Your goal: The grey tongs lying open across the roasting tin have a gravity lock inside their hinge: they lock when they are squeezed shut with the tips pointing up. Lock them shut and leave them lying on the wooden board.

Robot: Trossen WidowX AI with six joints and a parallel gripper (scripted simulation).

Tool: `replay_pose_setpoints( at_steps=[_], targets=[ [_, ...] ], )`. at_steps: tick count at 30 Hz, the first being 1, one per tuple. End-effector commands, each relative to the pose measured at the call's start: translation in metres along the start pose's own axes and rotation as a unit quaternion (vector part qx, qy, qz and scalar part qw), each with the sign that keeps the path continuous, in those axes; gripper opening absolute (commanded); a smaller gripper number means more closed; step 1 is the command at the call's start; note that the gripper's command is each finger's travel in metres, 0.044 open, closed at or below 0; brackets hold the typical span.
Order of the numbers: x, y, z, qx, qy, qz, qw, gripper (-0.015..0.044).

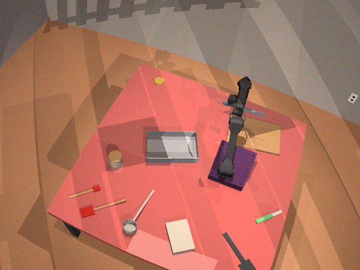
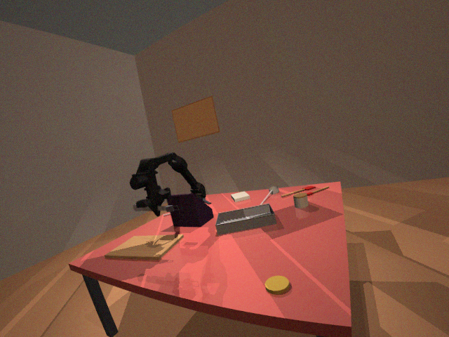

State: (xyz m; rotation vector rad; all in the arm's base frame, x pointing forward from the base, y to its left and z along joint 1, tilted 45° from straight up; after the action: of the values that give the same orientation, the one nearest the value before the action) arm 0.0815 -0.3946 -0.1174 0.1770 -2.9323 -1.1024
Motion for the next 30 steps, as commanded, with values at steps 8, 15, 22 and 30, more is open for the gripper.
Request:
replay_pose_setpoints(
  at_steps=[8,15,22,30],
  targets=[
    [0.078,-0.004,0.007,-0.006,0.009,-0.122,0.992,-0.015],
    [0.116,-0.001,0.015,-0.013,0.011,-0.184,0.983,-0.015],
    [0.116,-0.001,0.015,-0.013,0.011,-0.184,0.983,-0.015],
    [0.106,-0.004,0.021,-0.014,0.062,-0.188,0.98,-0.015]
  ],
)
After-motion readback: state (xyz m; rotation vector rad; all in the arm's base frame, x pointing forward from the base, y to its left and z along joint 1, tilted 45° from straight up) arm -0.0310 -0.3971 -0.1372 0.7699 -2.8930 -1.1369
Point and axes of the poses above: the point midway between the two fingers, 35 mm back from their tips, its own z axis out along the fingers, its own y axis across the jaws, x = y × z, the point moved 8 cm from there along -z, back along the fingers, and after that the axes turned 1 degree about -z, right-handed, at the moved point
